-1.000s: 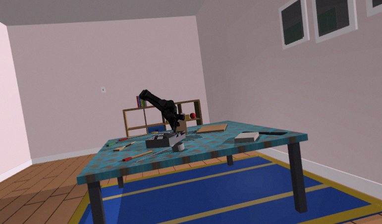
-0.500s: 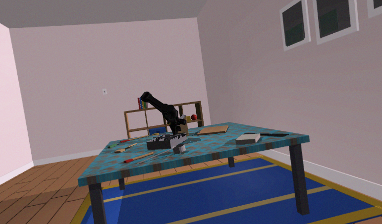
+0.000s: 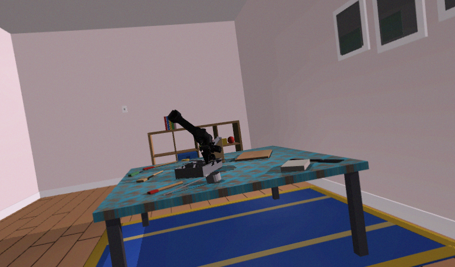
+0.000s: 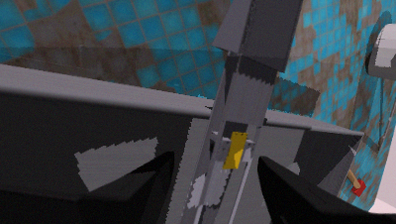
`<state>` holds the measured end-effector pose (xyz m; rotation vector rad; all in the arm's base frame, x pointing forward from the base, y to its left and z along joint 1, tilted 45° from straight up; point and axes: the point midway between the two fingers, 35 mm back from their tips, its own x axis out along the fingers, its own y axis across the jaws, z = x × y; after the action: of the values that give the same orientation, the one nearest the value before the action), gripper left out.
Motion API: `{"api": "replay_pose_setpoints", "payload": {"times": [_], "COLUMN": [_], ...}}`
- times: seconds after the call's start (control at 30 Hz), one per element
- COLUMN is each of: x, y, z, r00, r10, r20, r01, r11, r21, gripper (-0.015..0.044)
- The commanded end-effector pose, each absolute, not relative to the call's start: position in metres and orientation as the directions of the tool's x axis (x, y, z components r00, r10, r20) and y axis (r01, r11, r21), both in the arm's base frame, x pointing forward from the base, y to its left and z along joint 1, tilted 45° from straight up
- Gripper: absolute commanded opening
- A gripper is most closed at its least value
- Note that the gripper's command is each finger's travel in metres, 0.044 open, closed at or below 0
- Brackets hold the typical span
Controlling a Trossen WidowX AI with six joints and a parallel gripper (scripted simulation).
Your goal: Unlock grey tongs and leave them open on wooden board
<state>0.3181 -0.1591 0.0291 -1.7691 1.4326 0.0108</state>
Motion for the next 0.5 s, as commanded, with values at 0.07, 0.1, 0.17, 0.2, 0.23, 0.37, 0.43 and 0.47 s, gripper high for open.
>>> {"api": "replay_pose_setpoints", "payload": {"times": [0.07,0.1,0.17,0.2,0.23,0.37,0.43,0.47], "x": [0.3207,0.3189,0.3189,0.3189,0.3189,0.3189,0.3189,0.3189], "y": [-0.1660,-0.1634,-0.1634,-0.1634,-0.1634,-0.1634,-0.1634,-0.1634], "z": [0.0253,0.0270,0.0270,0.0270,0.0270,0.0270,0.0270,0.0270], "r00": [0.354,0.347,0.347,0.347,0.347,0.347,0.347,0.347], "r10": [-0.801,-0.804,-0.804,-0.804,-0.804,-0.804,-0.804,-0.804], "r20": [-0.484,-0.483,-0.483,-0.483,-0.483,-0.483,-0.483,-0.483], "r01": [-0.810,-0.810,-0.810,-0.810,-0.810,-0.810,-0.810,-0.810], "r11": [-0.003,0.003,0.003,0.003,0.003,0.003,0.003,0.003], "r21": [-0.587,-0.587,-0.587,-0.587,-0.587,-0.587,-0.587,-0.587], "gripper": [0.0260,0.0234,0.0181,0.0155,0.0129,0.0102,0.0089,0.0082]}}
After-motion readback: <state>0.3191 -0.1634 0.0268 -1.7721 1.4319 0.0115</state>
